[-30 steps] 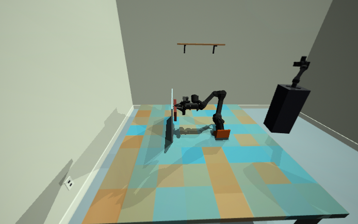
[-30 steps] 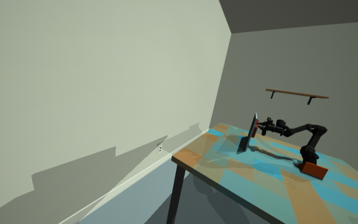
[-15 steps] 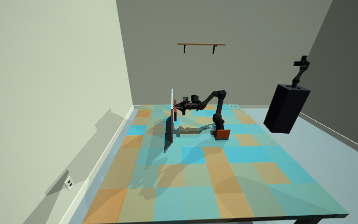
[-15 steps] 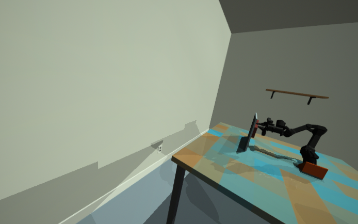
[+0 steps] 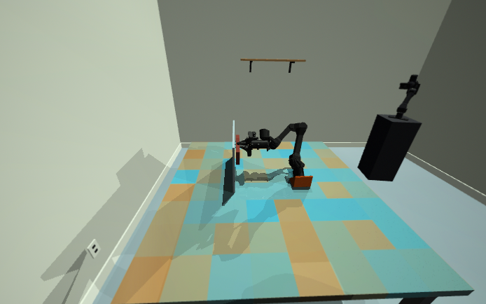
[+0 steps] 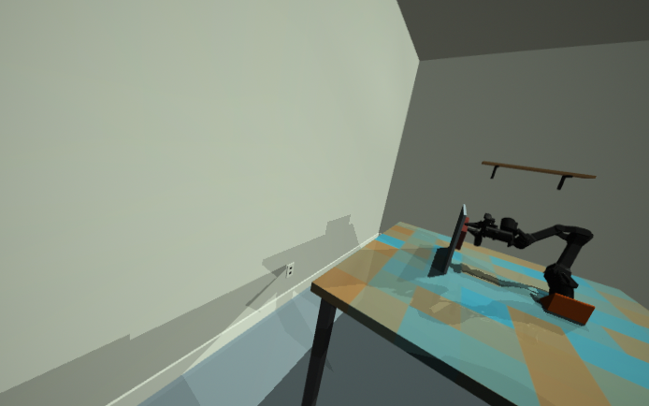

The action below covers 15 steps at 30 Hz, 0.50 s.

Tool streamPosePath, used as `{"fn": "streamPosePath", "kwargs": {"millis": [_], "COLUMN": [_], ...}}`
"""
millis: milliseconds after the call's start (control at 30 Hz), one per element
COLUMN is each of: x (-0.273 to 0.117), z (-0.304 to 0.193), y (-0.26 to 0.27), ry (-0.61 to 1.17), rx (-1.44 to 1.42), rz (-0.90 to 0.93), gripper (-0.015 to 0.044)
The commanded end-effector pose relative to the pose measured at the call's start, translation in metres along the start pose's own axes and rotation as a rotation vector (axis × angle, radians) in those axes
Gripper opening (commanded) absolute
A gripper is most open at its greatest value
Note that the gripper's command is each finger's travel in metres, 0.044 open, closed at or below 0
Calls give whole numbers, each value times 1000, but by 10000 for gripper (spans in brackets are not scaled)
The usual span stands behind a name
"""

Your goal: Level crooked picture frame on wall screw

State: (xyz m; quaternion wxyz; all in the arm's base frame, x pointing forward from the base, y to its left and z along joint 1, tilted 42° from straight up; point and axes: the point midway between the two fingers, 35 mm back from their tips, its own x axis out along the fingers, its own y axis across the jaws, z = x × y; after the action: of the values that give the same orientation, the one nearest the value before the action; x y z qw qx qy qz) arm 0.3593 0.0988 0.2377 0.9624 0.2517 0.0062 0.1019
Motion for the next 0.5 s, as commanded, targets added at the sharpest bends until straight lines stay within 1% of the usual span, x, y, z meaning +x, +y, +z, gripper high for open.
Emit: {"fn": "streamPosePath", "kwargs": {"millis": [0,300,467], "x": [0,0,0], "z": [0,0,0], "y": [0,0,0], "ry": [0,0,0], "rx": [3,5,68], "rz": [0,0,0], "gripper": [0,0,0]}}
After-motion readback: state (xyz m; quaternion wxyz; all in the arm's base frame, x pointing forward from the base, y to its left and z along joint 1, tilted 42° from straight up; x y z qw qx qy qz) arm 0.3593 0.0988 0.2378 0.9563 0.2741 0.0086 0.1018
